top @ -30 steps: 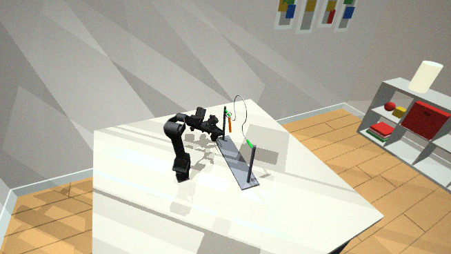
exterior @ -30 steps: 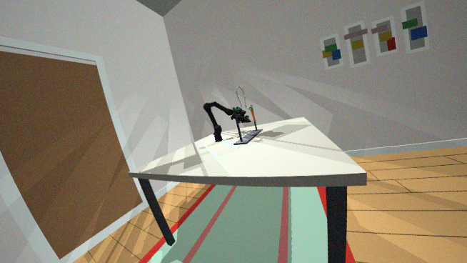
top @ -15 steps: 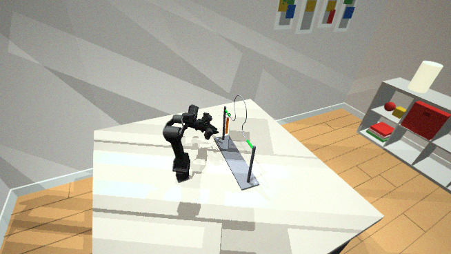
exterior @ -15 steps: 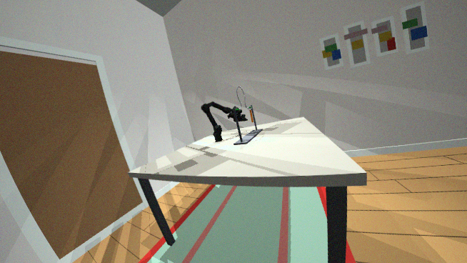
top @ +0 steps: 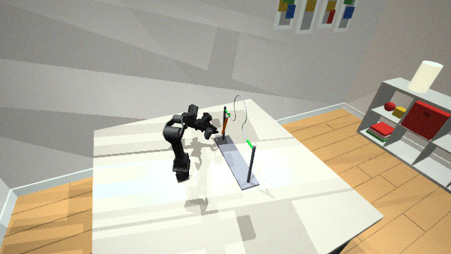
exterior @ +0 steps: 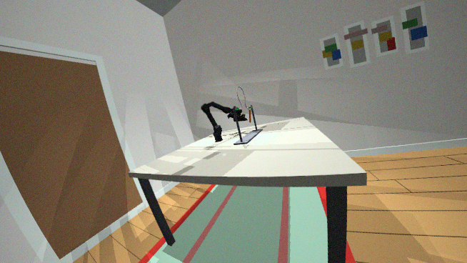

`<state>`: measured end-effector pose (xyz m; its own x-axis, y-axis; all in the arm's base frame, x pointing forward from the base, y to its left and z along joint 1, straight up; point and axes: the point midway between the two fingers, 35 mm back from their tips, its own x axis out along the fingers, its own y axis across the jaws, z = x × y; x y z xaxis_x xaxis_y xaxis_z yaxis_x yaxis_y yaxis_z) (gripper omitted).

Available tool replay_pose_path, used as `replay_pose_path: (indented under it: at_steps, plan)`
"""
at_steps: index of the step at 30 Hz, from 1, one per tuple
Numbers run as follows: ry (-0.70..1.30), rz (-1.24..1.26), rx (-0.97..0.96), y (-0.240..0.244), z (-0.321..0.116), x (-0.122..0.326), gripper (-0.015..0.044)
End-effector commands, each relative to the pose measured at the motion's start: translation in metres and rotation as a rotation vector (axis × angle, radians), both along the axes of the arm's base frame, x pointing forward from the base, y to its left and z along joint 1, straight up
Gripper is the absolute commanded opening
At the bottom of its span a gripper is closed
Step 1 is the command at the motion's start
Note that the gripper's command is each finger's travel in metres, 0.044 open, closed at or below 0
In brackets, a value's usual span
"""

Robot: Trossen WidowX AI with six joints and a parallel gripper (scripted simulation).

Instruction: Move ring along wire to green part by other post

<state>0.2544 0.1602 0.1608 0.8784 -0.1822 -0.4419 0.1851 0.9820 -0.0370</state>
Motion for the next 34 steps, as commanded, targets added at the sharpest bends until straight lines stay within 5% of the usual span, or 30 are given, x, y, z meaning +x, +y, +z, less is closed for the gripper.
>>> replay_pose_path:
  at_steps: [1, 11, 34]
  plan:
    - [0.001, 0.0, 0.0, 0.001, 0.001, -0.002, 0.0186]
    - [-0.005, 0.003, -0.002, 0.007, 0.022, -0.042, 0.044]
    - [-0.005, 0.003, -0.002, 0.007, 0.022, -0.042, 0.044]
